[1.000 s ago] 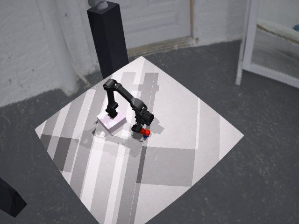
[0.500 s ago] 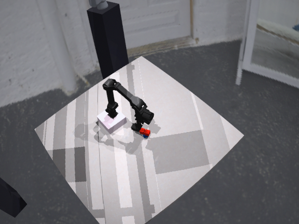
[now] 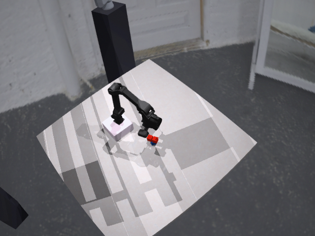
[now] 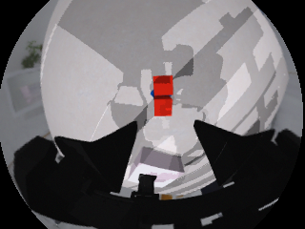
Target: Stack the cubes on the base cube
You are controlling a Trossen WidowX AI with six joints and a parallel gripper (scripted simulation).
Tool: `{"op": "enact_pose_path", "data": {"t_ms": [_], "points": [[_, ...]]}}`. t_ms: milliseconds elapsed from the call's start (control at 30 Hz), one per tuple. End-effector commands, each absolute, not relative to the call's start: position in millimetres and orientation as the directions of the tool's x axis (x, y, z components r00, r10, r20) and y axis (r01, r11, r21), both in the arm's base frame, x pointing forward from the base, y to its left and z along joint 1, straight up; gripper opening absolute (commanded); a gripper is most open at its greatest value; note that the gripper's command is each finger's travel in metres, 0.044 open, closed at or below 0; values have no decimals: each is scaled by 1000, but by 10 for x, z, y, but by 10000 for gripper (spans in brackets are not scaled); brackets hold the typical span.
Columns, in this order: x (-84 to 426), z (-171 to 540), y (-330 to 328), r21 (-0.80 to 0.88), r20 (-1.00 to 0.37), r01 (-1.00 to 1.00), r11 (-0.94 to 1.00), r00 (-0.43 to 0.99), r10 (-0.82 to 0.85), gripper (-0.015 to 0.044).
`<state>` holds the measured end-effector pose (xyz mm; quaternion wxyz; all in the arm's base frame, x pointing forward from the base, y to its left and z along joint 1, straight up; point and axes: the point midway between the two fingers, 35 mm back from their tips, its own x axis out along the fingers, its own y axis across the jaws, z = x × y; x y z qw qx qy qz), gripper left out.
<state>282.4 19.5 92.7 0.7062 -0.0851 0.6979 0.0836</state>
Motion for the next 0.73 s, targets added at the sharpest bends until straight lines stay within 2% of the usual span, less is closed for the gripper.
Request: {"op": "enact_pose_path", "data": {"t_ms": [0,167,467,700], "points": [[2842,977,194,-6,-1000,-237,971,20,-1,400],[2842,952,282,-3,-1000,-237,972,13,0,400],[2795,992,1458,9,-1000,-237,971,13,12,400],[2790,993,1482,9,-1000,-237,971,12,12,400]]}}
